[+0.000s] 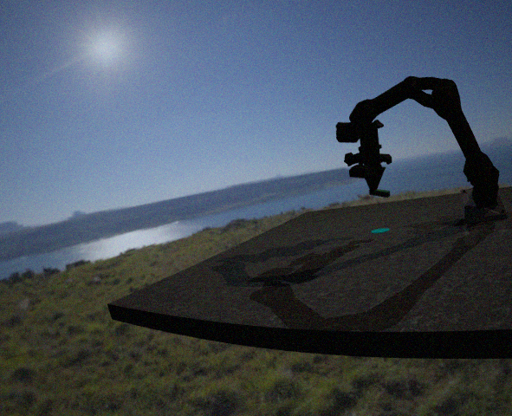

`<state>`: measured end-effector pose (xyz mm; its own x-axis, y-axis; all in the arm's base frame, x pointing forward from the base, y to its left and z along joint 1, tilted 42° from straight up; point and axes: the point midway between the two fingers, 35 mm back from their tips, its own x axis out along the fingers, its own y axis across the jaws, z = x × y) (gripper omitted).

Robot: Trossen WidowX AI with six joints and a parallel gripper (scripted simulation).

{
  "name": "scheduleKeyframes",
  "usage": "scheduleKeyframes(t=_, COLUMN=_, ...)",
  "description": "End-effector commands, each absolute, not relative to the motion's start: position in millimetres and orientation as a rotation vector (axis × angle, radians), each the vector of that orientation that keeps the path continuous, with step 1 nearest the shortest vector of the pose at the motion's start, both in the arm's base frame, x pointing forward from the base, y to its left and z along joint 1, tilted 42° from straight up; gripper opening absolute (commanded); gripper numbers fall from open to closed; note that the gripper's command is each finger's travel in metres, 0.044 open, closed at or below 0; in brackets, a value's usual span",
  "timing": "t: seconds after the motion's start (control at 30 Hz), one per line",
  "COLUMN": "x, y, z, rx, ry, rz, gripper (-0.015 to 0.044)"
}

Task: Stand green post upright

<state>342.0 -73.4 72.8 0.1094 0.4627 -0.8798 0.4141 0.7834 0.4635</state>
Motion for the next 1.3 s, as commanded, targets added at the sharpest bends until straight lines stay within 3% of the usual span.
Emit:
scheduleKeyframes(t=0.0, x=341.5, y=-72.1, z=70.1, rx=0.724, ry=1.49, rz=0.018, gripper=0.0023)
scheduleKeyframes(t=1.27, x=346.3, y=-70.3, z=57.0, rx=0.619, ry=1.311, rz=-0.131, gripper=0.0023)
